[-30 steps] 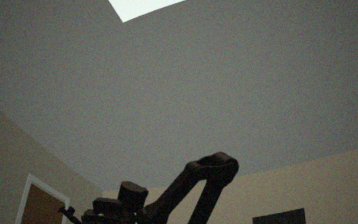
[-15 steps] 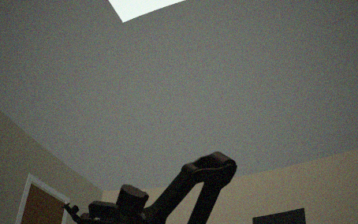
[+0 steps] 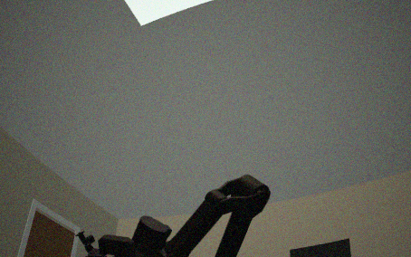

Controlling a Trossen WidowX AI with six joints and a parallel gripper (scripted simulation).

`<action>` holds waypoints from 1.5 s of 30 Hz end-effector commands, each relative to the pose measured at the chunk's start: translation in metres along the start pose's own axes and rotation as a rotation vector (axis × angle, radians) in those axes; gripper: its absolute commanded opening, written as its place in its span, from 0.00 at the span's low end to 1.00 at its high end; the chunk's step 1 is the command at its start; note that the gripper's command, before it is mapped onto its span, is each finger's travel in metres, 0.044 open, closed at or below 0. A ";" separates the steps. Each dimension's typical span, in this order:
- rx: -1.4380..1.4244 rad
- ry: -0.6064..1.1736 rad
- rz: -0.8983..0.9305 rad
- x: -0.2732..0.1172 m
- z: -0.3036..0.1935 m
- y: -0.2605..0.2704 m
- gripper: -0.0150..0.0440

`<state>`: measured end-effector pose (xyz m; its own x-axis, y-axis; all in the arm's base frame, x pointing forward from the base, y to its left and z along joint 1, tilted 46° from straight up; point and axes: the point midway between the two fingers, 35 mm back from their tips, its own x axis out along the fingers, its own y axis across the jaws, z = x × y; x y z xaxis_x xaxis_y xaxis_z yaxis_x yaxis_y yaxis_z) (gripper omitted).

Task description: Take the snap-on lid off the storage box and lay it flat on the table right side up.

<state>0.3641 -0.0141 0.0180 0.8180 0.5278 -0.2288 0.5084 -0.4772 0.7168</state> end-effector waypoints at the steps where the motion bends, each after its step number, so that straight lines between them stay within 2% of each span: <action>1: 0.006 -0.004 0.001 0.001 0.001 -0.001 0.50; 9: 0.006 -0.004 0.001 0.001 0.001 -0.001 0.41; 13: 0.006 -0.004 0.001 0.001 0.001 -0.001 0.25; 45: 0.003 -0.001 -0.001 -0.004 0.000 0.003 0.25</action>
<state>0.3633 -0.0147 0.0182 0.8142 0.5312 -0.2341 0.5162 -0.4780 0.7107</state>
